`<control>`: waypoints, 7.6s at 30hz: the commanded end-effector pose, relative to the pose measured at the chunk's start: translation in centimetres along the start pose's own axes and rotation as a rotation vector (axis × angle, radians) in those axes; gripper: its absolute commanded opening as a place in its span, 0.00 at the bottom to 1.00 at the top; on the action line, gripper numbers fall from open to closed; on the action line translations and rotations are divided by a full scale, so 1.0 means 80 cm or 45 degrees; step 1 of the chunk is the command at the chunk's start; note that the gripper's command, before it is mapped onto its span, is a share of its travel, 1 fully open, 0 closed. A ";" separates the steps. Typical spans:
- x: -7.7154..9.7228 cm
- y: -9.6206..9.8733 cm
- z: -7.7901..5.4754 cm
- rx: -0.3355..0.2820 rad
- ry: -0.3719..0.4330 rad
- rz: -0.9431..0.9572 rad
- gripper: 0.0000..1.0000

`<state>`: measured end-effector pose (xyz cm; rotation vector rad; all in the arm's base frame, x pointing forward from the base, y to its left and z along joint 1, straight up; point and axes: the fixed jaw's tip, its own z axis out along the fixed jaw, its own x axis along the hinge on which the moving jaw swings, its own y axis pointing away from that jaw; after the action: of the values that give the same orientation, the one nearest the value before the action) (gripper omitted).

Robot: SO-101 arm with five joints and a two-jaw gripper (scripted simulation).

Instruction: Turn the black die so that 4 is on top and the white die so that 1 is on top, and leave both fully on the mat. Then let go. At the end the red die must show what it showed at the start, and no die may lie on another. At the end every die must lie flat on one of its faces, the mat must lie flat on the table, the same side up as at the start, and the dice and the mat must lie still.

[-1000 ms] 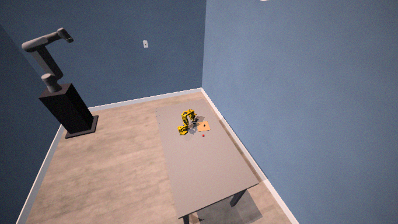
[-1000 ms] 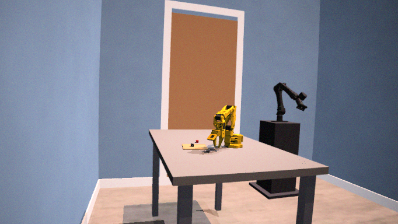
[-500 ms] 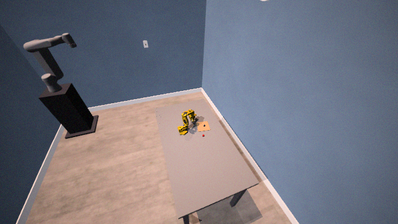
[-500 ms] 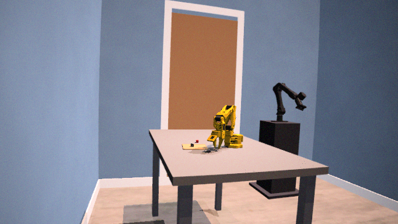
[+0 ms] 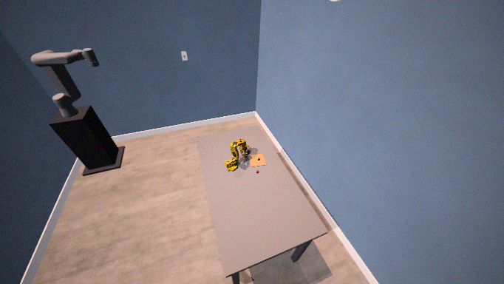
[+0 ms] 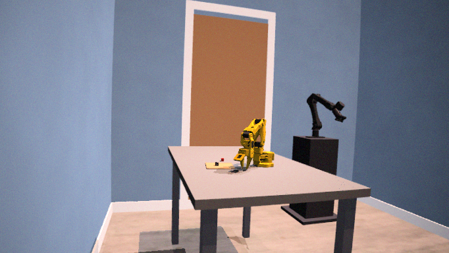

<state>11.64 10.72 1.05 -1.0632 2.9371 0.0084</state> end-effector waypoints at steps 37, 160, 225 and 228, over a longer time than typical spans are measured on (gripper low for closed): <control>-0.005 -0.002 0.002 -0.001 -0.031 0.022 0.08; -0.015 -0.002 -0.158 -0.002 -0.667 0.021 0.25; -0.009 0.013 -0.040 0.026 0.405 0.018 0.25; -0.011 0.017 -0.040 0.030 0.410 -0.006 0.25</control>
<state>11.21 11.50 3.83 -1.1449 3.2435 -0.2341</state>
